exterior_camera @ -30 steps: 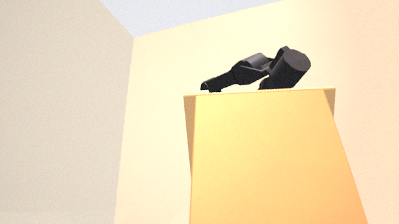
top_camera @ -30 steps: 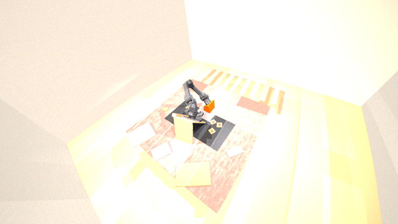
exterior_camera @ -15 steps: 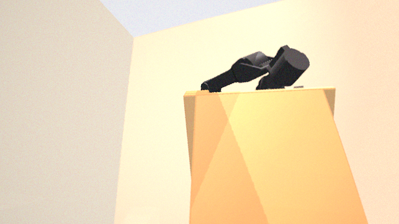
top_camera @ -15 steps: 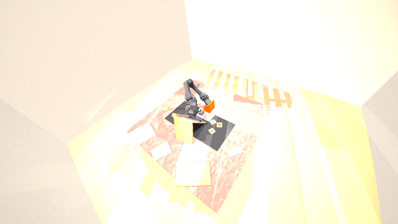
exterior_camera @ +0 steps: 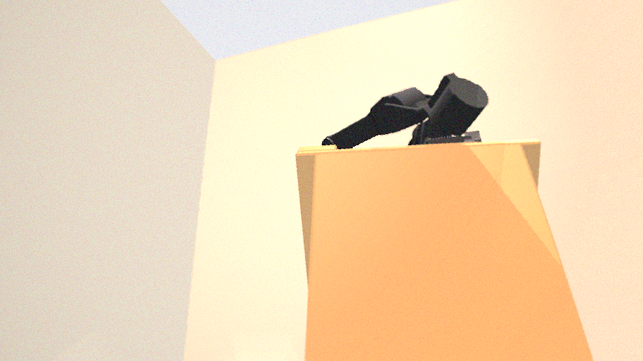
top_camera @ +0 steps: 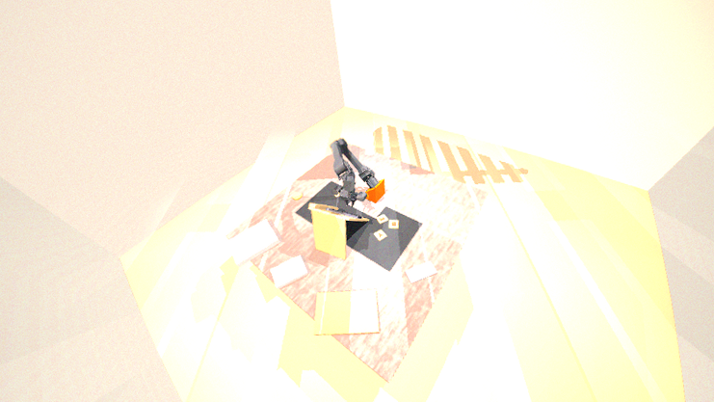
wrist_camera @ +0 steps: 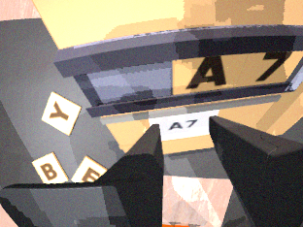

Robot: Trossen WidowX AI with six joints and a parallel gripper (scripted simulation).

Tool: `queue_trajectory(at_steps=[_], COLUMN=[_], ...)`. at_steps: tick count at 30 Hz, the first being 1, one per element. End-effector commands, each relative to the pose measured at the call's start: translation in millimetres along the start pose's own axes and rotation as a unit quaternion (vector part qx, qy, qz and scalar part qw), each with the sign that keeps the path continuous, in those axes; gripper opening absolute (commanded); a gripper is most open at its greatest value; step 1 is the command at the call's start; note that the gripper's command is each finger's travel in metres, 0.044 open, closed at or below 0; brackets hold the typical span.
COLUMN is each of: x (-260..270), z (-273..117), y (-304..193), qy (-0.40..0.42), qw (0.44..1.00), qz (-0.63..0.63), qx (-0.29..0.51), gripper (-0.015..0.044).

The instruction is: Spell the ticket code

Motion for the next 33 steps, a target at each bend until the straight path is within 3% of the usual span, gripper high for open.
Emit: queue_trajectory(at_steps=[1,9,14,33], x=[-13,-47,-62,-62], z=[-32,-86,-99,-99], y=[-12,-54,-74,-74], qy=[0.018,0.05,0.065,0.065], qw=[0.997,0.973,0.955,0.955], qz=[0.005,0.0,0.002,0.002], qx=[-0.074,-0.228,-0.288,-0.288], gripper=[0.0236,0.044,0.044,0.044])
Point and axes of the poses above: the point midway between the two fingers, 35 mm back from their tips, its own z axis out along the fingers, its own x axis across the jaws, y = z × x, the point moved 4 cm from there along -z, back along the fingers, and after that the axes turned 12 degrees about z, right-handed, at the moved point
